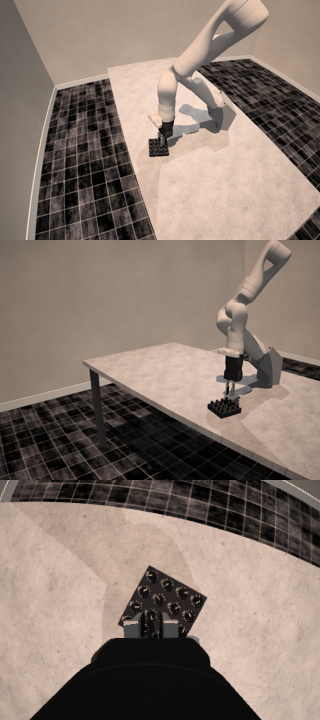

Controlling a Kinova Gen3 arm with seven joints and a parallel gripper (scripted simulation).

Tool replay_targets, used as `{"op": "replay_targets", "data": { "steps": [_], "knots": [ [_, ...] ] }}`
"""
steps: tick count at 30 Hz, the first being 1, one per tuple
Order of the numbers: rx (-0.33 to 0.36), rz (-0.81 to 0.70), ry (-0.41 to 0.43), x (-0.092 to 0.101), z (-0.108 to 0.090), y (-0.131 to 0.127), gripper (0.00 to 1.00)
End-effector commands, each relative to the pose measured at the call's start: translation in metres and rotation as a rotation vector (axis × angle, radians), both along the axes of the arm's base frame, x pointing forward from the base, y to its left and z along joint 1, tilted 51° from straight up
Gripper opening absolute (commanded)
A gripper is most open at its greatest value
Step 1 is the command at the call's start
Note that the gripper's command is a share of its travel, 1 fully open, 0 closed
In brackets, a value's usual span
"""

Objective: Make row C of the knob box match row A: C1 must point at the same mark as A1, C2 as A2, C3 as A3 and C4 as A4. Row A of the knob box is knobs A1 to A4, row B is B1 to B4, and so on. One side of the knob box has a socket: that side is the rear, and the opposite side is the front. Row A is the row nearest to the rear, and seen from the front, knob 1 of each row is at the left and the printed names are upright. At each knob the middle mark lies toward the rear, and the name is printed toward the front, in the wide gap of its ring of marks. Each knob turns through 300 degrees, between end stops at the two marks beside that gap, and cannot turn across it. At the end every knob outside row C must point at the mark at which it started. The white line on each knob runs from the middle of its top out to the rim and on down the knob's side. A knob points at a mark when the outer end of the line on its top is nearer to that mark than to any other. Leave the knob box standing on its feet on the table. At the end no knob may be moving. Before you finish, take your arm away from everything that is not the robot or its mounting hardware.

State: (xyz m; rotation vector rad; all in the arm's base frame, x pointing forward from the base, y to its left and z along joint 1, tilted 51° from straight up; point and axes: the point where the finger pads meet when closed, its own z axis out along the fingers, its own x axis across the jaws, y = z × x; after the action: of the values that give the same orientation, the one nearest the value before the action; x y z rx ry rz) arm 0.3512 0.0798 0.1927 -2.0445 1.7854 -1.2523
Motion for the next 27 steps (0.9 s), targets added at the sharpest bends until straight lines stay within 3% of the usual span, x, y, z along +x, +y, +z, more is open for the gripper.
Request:
{"op": "replay_targets", "data": {
  "steps": [1, 7, 12, 27],
  "knots": [
    [0.08, -0.112, -0.062, -0.0008, 0.0028, 0.0037, 0.46],
    [0.243, -0.257, -0.161, -0.004, 0.0042, 0.0067, 0.46],
    [0.326, -0.328, -0.21, -0.0057, 0.0047, 0.0088, 0.46],
    [0.348, -0.348, -0.223, -0.0065, 0.0046, 0.0087, 0.46]
  ]
}}
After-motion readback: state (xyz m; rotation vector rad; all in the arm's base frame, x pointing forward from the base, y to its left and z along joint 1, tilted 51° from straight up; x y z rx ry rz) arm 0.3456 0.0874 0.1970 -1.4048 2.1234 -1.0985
